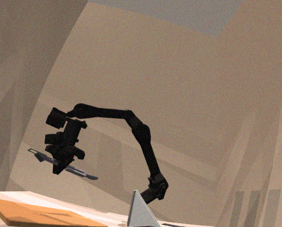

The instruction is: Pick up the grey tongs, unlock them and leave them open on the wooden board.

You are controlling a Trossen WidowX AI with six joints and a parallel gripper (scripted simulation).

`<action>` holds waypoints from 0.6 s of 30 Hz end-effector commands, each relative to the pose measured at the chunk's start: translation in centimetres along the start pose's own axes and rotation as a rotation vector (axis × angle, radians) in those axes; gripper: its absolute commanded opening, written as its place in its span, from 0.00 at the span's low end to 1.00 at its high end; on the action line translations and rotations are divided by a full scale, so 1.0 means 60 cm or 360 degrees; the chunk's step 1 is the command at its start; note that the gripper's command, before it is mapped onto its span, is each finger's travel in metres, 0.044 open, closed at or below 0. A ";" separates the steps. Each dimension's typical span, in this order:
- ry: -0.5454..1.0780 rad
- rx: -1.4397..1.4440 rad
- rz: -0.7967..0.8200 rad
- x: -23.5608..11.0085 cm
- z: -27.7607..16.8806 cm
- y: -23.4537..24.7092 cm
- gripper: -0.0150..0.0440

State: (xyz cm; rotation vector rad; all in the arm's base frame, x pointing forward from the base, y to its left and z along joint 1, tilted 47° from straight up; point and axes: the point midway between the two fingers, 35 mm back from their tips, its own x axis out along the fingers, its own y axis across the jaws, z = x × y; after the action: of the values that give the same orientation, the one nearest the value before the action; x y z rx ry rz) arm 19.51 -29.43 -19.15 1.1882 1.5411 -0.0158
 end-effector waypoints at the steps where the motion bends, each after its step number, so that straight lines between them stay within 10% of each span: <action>1: 0.0098 -0.0028 -0.0002 -0.006 -0.005 0.007 0.00; 18: 0.0154 -0.0037 0.0006 -0.003 -0.009 0.012 0.00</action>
State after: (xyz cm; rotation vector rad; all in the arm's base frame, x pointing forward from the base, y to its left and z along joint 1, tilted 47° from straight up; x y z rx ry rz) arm 19.51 -28.78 -18.29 1.1996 1.6174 0.0622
